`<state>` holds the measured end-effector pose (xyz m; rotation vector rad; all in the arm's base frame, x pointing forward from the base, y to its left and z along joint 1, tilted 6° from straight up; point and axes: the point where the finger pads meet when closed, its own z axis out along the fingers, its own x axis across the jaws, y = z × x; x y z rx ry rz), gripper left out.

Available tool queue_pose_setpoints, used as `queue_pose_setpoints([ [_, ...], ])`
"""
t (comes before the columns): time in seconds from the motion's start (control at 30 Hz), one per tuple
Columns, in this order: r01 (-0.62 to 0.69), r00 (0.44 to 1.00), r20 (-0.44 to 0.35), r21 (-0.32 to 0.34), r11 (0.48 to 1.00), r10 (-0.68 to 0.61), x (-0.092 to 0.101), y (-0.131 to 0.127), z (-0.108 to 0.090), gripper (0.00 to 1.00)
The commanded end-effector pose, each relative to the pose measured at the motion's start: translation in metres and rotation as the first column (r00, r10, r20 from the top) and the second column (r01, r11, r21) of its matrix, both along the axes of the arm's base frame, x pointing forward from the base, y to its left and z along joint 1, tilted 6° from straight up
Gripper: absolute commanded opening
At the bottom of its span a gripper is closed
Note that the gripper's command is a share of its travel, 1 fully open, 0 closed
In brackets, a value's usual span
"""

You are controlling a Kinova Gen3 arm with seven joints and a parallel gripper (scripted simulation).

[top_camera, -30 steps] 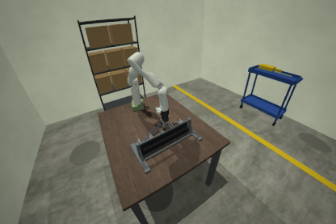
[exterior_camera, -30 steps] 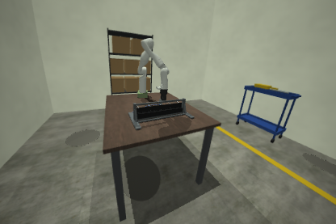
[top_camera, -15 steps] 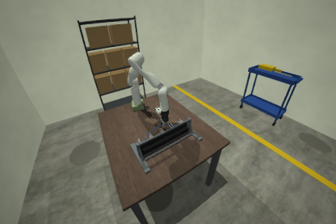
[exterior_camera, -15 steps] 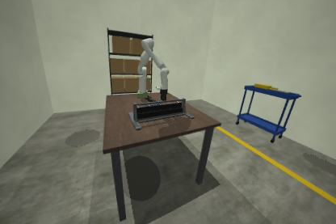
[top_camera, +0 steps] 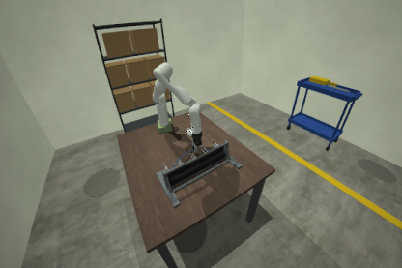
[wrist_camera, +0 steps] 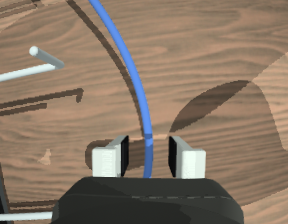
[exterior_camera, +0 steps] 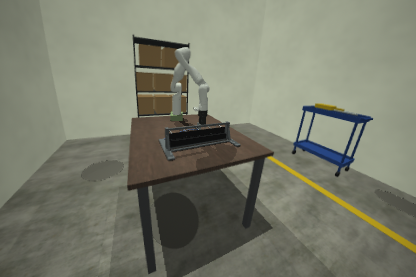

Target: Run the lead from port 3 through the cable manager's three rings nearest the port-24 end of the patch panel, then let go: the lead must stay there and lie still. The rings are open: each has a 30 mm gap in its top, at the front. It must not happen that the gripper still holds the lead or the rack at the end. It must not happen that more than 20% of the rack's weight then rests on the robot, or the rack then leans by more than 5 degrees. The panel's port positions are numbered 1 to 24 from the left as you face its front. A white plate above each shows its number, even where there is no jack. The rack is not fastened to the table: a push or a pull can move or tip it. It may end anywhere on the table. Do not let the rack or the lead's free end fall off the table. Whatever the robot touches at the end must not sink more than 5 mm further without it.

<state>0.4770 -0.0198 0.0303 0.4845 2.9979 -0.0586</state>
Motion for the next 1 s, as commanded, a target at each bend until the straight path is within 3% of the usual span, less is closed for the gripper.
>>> queue_pose_setpoints([
  [0.0,0.000,1.000,0.000,-0.001,1.000,0.000,-0.0005,-0.0001,-0.0016,0.67],
  [0.53,0.000,1.000,0.000,-0.001,1.000,0.000,-0.0005,-0.0001,-0.0016,0.67],
  [0.57,0.000,1.000,0.000,-0.001,1.000,0.000,-0.0005,-0.0001,-0.0016,0.00],
  [0.97,0.000,1.000,0.000,-0.001,1.000,0.000,-0.0005,-0.0001,-0.0016,0.00],
])
